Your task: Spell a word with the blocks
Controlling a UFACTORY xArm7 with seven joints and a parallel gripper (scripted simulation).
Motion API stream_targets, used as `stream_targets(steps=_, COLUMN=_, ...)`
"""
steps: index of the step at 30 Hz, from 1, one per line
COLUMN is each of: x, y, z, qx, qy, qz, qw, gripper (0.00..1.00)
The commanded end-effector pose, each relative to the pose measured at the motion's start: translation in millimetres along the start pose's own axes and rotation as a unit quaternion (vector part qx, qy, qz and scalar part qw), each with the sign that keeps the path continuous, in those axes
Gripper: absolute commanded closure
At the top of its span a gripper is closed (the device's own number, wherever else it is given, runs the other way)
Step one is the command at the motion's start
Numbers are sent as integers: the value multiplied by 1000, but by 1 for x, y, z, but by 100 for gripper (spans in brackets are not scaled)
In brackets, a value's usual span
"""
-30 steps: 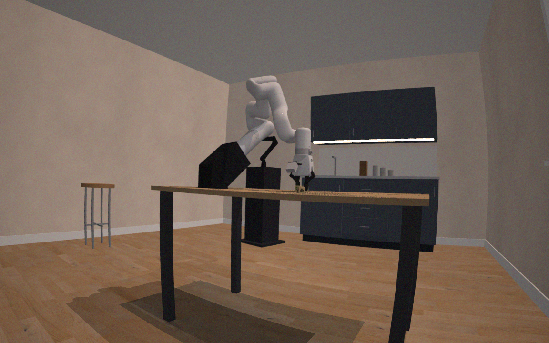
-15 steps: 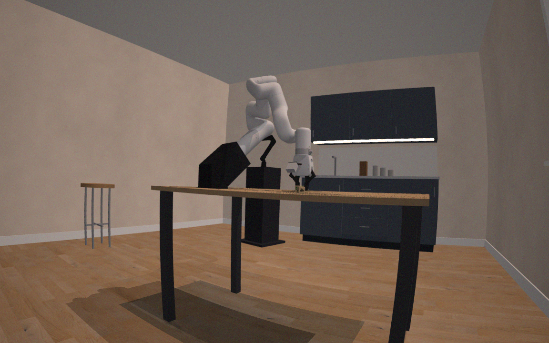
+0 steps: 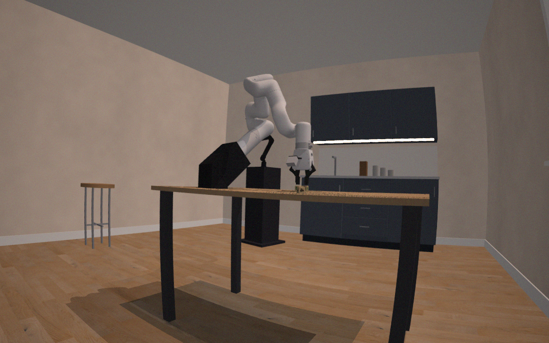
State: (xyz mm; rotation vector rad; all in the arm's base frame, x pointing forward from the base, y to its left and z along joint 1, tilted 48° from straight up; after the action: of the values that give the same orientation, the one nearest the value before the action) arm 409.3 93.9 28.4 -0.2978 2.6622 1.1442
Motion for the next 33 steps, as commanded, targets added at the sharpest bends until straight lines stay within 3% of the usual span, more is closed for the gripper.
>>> stream_targets(steps=1, x=-1, y=-1, z=-27, qx=0, qy=-1, qz=0, qw=1000, gripper=58)
stream_targets(steps=8, x=-1, y=-1, z=-57, qx=0, qy=-1, qz=0, qw=1000, gripper=58)
stream_targets(steps=16, x=-1, y=-1, z=-63, qx=0, qy=-1, qz=0, qw=1000, gripper=58)
stream_targets(steps=17, x=-1, y=-1, z=-63, qx=0, qy=-1, qz=0, qw=1000, gripper=0)
stream_targets(steps=33, x=-1, y=-1, z=-63, qx=0, qy=-1, qz=0, qw=1000, gripper=0)
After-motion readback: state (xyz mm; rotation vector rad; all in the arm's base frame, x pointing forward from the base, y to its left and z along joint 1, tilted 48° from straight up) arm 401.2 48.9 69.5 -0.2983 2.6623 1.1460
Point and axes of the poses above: the point where the finger pads meet when closed, its own z axis out along the fingers, its own x axis across the jaws, y = z × x, the point moved 4 cm from there along -z, back along the fingers, and after that the axes turned 4 degrees about -z, right-handed, at the moved point
